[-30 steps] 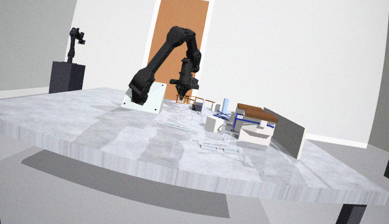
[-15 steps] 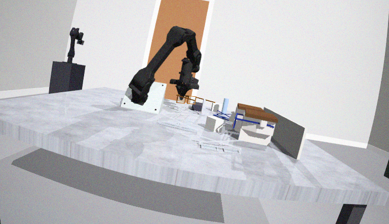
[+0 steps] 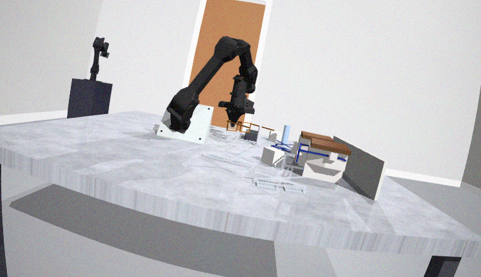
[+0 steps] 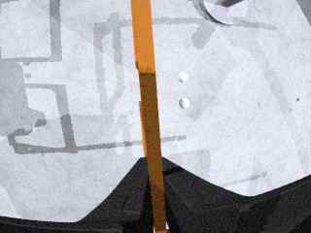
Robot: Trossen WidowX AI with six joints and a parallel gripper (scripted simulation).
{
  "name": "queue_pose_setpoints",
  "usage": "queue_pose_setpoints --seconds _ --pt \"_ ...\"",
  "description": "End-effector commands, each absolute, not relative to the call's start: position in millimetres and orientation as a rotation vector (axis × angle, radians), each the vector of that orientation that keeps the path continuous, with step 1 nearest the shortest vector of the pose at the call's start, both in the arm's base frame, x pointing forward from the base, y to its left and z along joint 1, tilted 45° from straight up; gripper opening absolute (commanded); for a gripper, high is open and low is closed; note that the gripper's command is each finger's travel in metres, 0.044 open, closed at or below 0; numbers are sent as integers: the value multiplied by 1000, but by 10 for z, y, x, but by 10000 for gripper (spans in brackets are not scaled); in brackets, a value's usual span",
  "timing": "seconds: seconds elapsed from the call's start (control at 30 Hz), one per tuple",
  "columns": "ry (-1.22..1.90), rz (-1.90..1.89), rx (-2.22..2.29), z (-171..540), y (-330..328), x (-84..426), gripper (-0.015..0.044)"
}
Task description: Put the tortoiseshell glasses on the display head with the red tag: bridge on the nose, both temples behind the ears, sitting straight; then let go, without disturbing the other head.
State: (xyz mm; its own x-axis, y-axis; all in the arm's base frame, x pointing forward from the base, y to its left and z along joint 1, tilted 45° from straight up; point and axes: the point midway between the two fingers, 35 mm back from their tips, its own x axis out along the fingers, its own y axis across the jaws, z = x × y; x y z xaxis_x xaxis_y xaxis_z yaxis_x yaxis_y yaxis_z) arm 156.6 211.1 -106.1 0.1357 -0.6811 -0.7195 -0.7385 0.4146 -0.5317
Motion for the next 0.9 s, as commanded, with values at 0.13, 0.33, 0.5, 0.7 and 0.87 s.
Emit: queue_pose_setpoints --seconds 0.13,0.33,0.5,0.7,0.87 --pt "1566 70 -1289 -916 2313 1567 0" --pt "1567 71 -1289 -710 2517 1534 0" --pt "1567 69 -1287 -650 2559 1530 0" --pt "1555 18 -1229 -456 2444 1700 0" --pt "1539 -47 -1159 -226 2276 1887 0"
